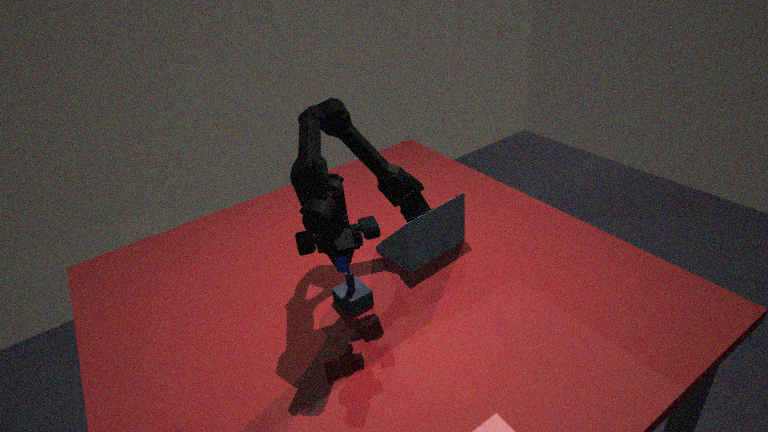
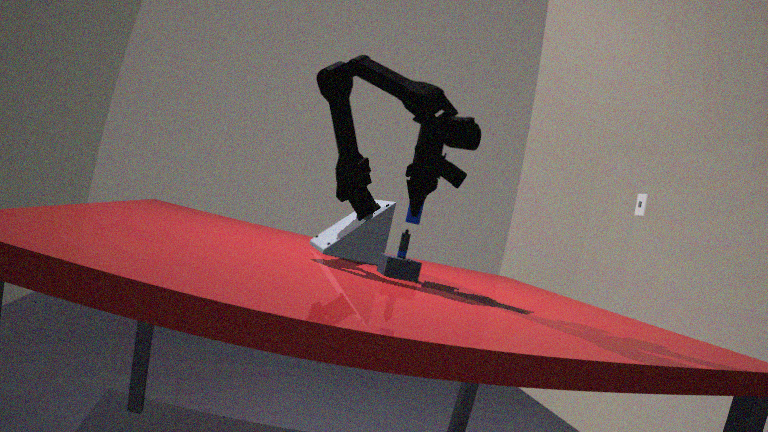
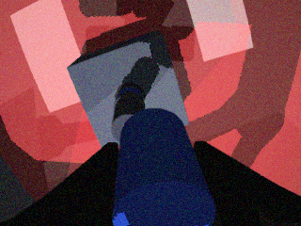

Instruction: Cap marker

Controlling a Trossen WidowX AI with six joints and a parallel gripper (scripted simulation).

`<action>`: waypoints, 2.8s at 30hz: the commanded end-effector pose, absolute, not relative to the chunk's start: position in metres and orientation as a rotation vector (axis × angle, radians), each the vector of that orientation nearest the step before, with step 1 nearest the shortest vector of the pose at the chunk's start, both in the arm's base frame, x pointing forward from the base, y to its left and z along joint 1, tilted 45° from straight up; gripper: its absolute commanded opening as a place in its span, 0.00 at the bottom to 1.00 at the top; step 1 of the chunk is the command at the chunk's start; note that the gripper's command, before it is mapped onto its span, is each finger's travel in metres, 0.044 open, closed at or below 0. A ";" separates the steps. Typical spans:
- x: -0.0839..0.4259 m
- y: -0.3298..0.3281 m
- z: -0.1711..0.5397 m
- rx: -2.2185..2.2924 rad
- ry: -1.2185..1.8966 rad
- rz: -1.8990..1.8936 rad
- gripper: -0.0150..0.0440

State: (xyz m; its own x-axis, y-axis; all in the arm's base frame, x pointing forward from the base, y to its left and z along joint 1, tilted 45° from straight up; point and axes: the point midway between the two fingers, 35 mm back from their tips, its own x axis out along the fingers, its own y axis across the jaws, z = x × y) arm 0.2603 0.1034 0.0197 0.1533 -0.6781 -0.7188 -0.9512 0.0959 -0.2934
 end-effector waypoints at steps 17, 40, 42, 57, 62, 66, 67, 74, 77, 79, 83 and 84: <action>0.249 0.093 0.014 -1.646 1.598 0.437 0.25; 0.254 0.067 -0.013 -1.648 1.597 0.435 0.25; 0.255 0.065 -0.015 -1.648 1.598 0.435 0.25; 0.255 0.061 -0.019 -1.648 1.598 0.434 0.25; 0.255 0.061 -0.019 -1.648 1.598 0.434 0.25; 0.255 0.061 -0.019 -1.648 1.598 0.434 0.25; 0.255 0.061 -0.019 -1.648 1.598 0.434 0.25; 0.255 0.061 -0.019 -1.648 1.598 0.434 0.25; 0.255 0.061 -0.019 -1.648 1.598 0.434 0.25; 0.255 0.061 -0.019 -1.648 1.598 0.434 0.25; 0.255 0.061 -0.019 -1.648 1.598 0.434 0.25; 0.255 0.061 -0.019 -1.648 1.598 0.434 0.25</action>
